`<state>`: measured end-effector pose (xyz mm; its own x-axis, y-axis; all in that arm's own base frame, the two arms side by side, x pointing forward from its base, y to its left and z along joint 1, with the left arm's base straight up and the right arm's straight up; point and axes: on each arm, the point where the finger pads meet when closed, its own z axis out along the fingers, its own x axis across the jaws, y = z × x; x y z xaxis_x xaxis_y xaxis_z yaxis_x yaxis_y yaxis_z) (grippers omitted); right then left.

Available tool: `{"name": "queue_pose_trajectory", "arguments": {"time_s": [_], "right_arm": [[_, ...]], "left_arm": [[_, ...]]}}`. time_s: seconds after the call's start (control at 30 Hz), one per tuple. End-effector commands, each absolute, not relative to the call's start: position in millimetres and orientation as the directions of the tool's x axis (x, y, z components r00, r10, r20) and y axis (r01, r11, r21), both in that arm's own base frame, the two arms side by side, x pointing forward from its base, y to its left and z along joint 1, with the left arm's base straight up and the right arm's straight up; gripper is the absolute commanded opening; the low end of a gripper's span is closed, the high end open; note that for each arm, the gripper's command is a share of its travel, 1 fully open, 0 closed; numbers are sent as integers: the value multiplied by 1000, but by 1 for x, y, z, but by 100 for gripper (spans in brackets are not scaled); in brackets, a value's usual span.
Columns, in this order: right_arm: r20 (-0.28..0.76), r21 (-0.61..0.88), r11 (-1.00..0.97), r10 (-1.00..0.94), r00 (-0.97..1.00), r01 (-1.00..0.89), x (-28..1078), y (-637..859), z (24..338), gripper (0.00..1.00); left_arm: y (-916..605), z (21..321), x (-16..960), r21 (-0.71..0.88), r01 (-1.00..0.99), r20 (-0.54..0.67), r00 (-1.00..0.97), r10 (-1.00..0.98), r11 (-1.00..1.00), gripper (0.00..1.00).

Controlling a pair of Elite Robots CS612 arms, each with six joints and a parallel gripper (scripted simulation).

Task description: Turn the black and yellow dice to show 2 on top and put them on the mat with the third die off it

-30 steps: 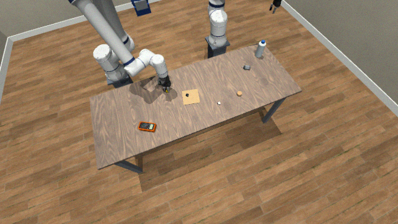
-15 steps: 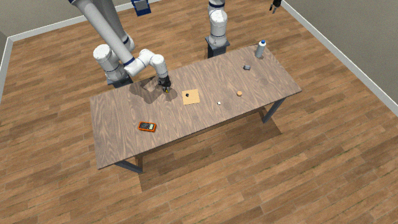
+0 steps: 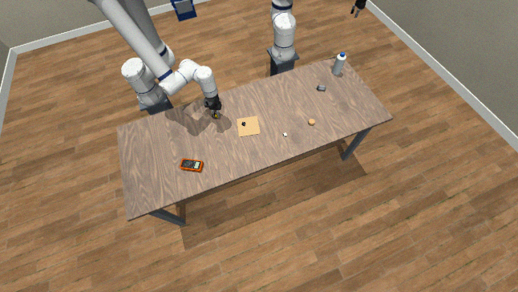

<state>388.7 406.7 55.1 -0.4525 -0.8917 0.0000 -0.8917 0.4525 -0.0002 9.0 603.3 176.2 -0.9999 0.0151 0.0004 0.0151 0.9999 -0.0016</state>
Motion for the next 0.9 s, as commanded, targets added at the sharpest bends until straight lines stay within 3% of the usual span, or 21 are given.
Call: {"name": "queue_pose_trajectory", "arguments": {"time_s": [0.0, 0.3, 0.87], "right_arm": [[0, 0, 453, -892, -453, -892, 389, 407, 91, 40], [0, 0, 453, -892, -453, -892, 389, 407, 121, 40], [0, 0, 472, -882, -472, -882, 389, 407, 121, 40]], "left_arm": [[604, 177, 9, 0, 15, 0, -1000, 15, 1000, 100], [604, 177, 9, 0, 15, 0, -1000, 15, 1000, 100], [604, 177, 9, 0, 15, 0, -1000, 15, 1000, 100]]}}
